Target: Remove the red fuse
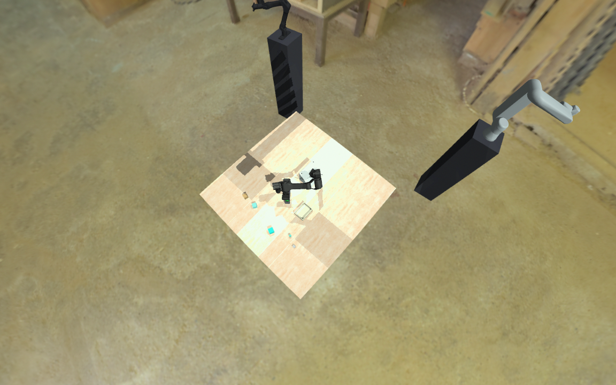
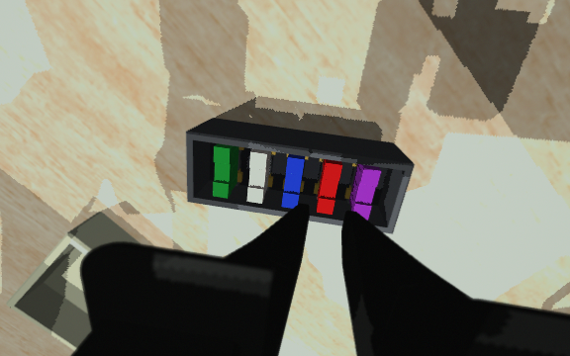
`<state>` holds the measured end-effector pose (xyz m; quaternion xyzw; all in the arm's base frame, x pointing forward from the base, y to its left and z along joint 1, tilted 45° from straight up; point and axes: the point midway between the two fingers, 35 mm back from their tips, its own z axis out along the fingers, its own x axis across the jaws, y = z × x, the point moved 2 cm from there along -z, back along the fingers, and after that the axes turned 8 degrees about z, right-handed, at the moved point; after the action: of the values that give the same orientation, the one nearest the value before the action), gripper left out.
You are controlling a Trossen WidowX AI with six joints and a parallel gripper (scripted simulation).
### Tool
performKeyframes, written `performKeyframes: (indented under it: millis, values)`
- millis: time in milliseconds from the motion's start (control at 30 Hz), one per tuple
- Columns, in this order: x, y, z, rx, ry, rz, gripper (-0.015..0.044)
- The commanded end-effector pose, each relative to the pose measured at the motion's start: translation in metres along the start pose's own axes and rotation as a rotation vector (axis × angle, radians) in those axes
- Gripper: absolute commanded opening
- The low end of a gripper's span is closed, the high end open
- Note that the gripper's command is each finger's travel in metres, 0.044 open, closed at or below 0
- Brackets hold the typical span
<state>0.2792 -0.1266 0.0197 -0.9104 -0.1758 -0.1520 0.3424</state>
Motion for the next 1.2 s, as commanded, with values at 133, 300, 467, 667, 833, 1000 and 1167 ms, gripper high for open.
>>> performKeyframes:
  millis: [133,300,467,667,833,1000,1167]
  values:
    - [-0.004,-0.002,0.005,0.007,-0.008,0.003,0.0073]
    - [-0.004,-0.002,0.010,0.007,-0.008,0.003,0.0073]
    - [-0.004,-0.002,0.015,0.007,-0.007,0.003,0.0073]
    - [-0.004,-0.002,0.021,0.007,-0.007,0.003,0.0073]
    - [-0.004,-0.002,0.026,0.007,-0.007,0.003,0.0073]
    - [-0.004,-0.003,0.030,0.008,-0.007,0.003,0.0073]
    - [-0.004,-0.003,0.032,0.008,-0.007,0.003,0.0073]
